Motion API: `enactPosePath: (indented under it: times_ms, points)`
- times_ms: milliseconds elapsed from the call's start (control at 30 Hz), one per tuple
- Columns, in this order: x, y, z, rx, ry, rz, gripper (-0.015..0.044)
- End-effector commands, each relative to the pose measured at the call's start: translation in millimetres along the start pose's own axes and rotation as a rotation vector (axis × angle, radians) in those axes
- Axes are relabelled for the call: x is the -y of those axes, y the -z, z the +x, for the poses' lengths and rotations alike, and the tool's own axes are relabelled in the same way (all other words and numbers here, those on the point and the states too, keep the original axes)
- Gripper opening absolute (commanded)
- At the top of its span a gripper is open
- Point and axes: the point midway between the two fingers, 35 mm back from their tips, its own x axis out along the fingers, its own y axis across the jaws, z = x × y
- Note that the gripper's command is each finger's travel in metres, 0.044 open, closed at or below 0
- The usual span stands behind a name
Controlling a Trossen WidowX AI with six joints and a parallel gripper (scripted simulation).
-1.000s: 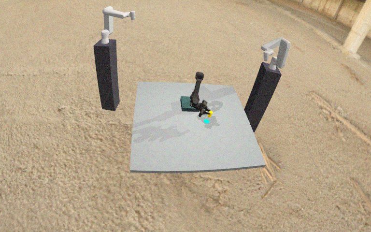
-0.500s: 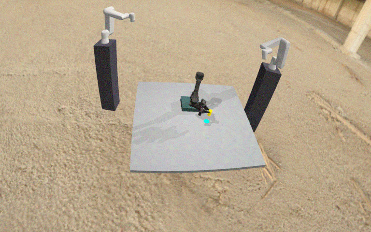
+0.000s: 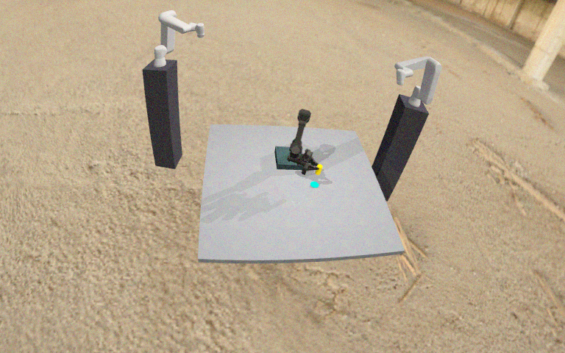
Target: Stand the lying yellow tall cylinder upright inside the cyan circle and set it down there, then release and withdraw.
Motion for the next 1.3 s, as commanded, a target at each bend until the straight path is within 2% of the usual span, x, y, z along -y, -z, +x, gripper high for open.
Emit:
enactPosePath:
  times_ms: [0, 500, 1267]
  points:
    - [-2, 0, -1, 0.003, -0.003, 0.0, 0.0105]
    - [-1, 1, -1, 0.003, -0.003, -0.001, 0.0105]
    - [6, 40, 4, -0.003, -0.008, -0.06, 0.0105]
